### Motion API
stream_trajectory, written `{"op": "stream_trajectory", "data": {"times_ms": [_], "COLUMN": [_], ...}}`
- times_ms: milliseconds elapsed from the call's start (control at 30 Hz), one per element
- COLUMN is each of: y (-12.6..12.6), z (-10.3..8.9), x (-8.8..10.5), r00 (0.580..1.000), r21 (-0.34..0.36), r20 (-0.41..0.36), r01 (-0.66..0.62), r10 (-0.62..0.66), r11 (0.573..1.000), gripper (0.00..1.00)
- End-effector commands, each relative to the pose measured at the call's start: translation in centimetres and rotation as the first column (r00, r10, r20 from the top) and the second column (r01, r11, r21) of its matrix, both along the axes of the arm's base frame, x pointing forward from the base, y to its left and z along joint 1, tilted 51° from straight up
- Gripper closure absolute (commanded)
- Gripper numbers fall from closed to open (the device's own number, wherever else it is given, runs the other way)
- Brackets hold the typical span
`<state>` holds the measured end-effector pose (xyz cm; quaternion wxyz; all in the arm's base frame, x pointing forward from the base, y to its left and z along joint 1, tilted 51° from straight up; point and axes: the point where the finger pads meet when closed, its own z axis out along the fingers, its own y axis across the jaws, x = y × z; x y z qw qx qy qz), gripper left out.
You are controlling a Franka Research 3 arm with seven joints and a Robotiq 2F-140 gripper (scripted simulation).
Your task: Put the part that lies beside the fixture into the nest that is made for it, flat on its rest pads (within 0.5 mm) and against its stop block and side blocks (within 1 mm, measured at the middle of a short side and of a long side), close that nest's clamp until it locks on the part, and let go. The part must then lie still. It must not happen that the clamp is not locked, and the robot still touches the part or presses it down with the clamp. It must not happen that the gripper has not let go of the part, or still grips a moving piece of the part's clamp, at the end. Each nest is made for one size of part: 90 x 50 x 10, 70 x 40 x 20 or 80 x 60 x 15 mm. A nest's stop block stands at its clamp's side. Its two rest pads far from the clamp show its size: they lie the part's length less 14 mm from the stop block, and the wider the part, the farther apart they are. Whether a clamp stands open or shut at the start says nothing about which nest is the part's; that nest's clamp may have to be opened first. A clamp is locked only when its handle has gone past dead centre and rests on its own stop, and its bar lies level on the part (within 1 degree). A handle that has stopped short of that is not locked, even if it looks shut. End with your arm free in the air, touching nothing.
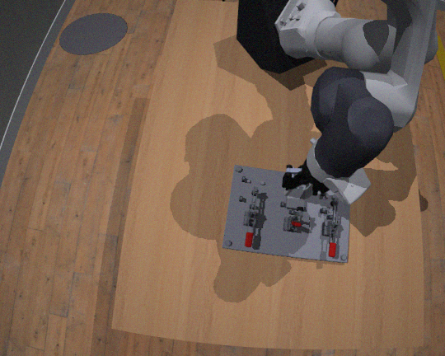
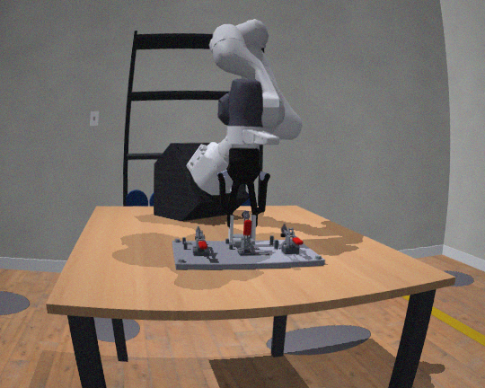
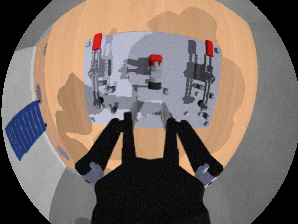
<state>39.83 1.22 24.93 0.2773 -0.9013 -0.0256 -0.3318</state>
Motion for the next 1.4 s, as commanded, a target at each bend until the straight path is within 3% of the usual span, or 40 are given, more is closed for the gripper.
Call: {"op": "stream_trajectory", "data": {"times_ms": [0,1367], "y": [-0.08,0.05], "z": [0.07,-0.27], "x": [0.06,0.52], "r00": [1.0,1.0], "r21": [-0.004,-0.004], "r20": [0.005,0.005], "r01": [-0.004,-0.004], "r10": [0.004,0.004], "r11": [1.0,1.0], "gripper": [1.0,1.0]}}
